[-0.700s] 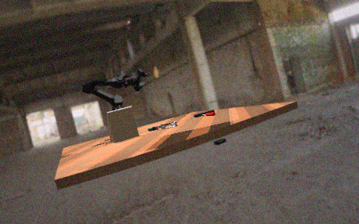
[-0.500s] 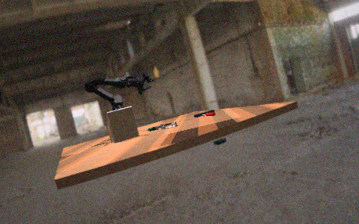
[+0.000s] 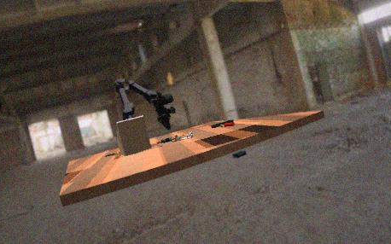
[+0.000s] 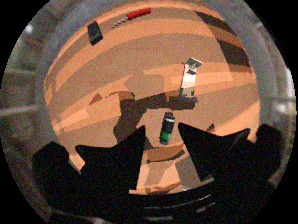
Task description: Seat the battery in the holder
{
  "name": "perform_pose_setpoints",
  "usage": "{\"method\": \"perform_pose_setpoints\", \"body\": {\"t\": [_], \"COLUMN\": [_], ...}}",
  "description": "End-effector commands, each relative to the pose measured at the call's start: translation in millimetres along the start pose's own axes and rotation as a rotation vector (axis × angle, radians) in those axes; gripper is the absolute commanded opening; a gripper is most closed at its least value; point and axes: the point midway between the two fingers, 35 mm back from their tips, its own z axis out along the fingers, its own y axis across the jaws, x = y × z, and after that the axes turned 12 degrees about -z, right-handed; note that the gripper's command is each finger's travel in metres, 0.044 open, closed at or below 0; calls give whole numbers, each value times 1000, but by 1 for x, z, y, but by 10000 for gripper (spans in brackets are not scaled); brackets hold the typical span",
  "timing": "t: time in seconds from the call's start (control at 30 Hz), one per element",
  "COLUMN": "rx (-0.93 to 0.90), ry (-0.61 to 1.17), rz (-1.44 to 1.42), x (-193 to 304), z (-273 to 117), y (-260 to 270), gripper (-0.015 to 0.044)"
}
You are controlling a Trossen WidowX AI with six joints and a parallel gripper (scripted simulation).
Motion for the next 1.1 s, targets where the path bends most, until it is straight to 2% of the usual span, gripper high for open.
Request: {"method": "perform_pose_setpoints", "body": {"t": [0.0, 0.27, 1.07], "rx": [-24, -25, -24], "ry": [169, 180, 180], "rz": [234, 249, 250], "x": [32, 34, 40], "z": [13, 14, 52], "y": [-16, -16, -15], "gripper": [243, 243, 243]}}
